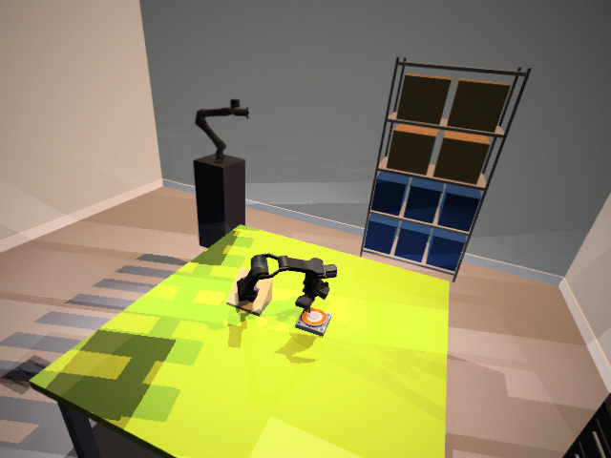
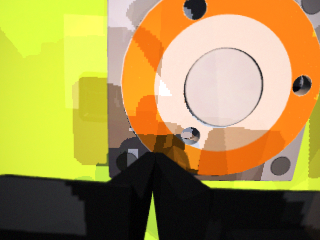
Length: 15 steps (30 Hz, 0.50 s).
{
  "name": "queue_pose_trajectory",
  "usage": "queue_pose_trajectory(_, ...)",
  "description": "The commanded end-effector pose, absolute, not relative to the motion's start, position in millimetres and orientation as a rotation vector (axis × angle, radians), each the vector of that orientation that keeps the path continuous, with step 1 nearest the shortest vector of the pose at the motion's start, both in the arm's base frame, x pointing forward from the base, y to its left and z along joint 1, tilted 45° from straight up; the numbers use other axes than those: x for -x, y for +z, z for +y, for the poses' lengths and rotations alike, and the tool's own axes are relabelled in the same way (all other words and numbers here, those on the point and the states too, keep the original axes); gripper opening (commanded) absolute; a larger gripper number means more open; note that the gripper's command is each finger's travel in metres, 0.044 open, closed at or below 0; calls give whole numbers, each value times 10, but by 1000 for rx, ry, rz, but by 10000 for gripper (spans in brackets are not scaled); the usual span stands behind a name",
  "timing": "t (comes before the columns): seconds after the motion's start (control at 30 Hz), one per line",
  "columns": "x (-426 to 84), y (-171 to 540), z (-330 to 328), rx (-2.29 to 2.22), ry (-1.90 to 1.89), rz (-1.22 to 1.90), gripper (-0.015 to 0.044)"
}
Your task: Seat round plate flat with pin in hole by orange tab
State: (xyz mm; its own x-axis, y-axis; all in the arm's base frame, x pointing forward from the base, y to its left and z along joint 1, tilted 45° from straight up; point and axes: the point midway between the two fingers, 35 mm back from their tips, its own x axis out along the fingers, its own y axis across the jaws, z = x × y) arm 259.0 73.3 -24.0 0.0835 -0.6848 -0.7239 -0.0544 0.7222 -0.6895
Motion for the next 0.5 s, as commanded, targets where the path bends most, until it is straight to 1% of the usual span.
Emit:
queue_pose_trajectory(0.0, -2550, -220, 675, 668, -530, 1438, 0)
queue_pose_trajectory(0.47, -2521, -156, 605, 668, -530, 1438, 0)
